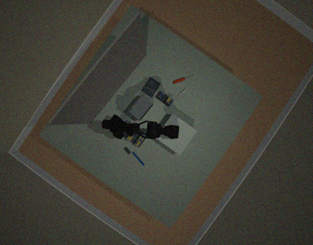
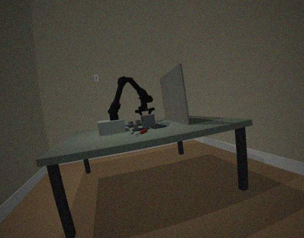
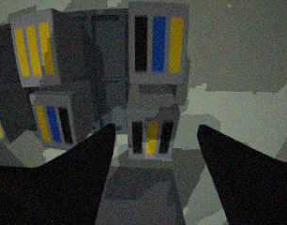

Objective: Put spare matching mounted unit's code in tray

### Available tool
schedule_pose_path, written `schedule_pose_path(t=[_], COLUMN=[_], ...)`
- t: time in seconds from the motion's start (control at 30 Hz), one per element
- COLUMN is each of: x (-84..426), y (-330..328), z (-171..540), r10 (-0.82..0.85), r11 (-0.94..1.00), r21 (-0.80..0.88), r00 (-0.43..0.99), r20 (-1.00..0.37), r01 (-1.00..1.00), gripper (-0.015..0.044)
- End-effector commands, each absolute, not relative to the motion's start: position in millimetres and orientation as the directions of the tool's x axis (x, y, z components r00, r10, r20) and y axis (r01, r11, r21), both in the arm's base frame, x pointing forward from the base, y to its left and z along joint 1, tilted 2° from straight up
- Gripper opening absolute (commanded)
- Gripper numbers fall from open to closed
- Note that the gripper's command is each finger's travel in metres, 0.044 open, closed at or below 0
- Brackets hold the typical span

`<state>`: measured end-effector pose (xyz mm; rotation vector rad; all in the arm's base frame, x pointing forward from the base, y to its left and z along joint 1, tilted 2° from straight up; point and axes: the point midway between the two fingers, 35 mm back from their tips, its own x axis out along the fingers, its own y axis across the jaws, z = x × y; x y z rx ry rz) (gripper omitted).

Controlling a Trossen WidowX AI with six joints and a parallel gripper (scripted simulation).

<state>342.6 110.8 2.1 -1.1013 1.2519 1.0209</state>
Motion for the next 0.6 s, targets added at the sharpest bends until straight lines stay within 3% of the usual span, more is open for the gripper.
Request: schedule_pose_path(t=[0.0,0.57], x=[341,340], y=[109,108], z=[-6,-33], r10=[-0.017,-0.017], r11=[0.183,0.183], r21=[-0.06,-0.06], r00=[0.058,0.057], r20=[-0.998,-0.998], r01=[-0.981,-0.981], gripper=[0.03,0.03])
